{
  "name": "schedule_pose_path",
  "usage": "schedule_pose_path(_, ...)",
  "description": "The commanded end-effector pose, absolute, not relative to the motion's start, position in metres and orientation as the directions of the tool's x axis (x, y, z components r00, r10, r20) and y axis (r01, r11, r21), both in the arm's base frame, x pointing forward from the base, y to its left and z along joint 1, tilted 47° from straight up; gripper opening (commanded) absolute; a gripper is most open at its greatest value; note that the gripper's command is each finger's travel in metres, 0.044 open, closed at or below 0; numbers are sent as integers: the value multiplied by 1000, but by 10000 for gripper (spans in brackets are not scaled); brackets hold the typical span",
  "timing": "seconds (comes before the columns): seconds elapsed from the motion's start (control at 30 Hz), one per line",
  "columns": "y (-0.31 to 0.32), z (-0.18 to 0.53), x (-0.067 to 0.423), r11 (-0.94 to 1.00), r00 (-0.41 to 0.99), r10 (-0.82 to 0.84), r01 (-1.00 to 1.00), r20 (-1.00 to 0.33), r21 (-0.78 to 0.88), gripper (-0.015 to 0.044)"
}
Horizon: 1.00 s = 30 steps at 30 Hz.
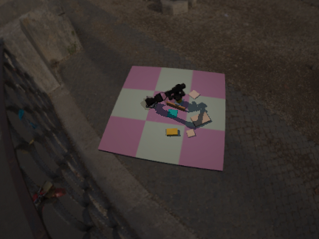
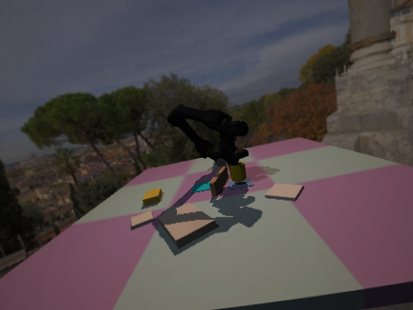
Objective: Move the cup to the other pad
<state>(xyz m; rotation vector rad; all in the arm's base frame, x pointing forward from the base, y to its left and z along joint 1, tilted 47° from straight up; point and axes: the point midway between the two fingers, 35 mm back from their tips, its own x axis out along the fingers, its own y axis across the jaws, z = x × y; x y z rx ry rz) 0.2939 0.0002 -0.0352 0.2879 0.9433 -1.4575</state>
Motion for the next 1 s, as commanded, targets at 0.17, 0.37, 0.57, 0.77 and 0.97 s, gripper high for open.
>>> schedule_pose_path(0.17,26,-12,302,159,-145,-703,922,-696,-353,0)
schedule_pose_path(0.37,40,2,303,159,-146,-705,921,-694,-355,0)
schedule_pose_path(0.57,47,8,302,159,-147,-706,921,-693,-356,0)
schedule_pose_path(0.77,47,8,300,159,-147,-706,921,-693,-357,0)
schedule_pose_path(0.97,44,6,300,160,-151,-713,916,-685,-368,0)
